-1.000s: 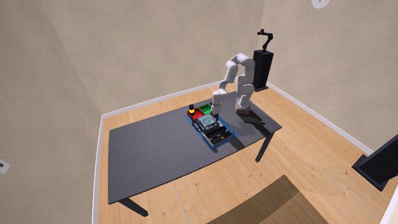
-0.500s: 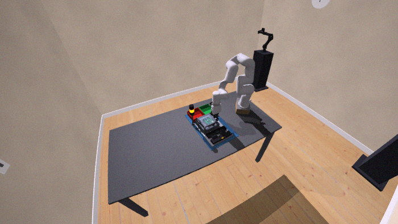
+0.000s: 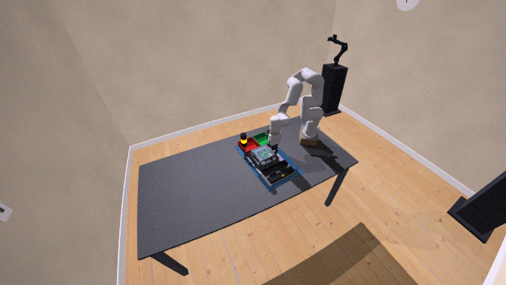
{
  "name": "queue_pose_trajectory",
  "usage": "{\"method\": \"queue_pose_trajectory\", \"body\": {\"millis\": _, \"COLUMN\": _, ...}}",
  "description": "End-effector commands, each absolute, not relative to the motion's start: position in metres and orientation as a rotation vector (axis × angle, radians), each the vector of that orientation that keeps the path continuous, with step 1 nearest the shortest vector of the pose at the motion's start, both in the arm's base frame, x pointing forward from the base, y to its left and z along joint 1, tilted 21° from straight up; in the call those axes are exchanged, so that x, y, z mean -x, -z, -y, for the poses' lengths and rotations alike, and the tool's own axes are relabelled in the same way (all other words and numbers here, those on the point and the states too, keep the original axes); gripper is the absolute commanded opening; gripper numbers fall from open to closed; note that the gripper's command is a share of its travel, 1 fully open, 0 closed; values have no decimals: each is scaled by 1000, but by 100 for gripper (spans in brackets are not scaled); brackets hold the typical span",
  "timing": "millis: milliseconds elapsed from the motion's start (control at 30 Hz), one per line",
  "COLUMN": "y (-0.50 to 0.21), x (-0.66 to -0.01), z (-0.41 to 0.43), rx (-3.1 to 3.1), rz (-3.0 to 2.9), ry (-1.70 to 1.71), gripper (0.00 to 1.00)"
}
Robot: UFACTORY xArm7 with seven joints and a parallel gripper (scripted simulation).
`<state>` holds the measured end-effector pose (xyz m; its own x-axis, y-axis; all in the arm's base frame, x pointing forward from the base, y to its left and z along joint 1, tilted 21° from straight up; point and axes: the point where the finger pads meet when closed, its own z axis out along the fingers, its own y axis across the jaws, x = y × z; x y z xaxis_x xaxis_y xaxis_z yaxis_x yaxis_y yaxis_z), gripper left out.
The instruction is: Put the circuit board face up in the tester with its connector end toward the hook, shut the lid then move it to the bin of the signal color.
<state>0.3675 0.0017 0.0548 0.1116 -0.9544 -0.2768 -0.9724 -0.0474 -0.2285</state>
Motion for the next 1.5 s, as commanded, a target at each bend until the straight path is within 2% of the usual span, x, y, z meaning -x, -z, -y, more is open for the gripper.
{"method": "queue_pose_trajectory", "body": {"millis": 0, "y": -56, "x": -368, "z": -1, "rx": 2041, "rz": -1881, "ry": -67, "gripper": 22}}
{"method": "queue_pose_trajectory", "body": {"millis": 1200, "y": -149, "x": -348, "z": 28, "rx": 2041, "rz": -1881, "ry": -67, "gripper": 22}}
{"method": "queue_pose_trajectory", "body": {"millis": 1233, "y": -149, "x": -348, "z": 28, "rx": 2041, "rz": -1881, "ry": -67, "gripper": 100}}
{"method": "queue_pose_trajectory", "body": {"millis": 1467, "y": -149, "x": -348, "z": 28, "rx": 2041, "rz": -1881, "ry": -67, "gripper": 100}}
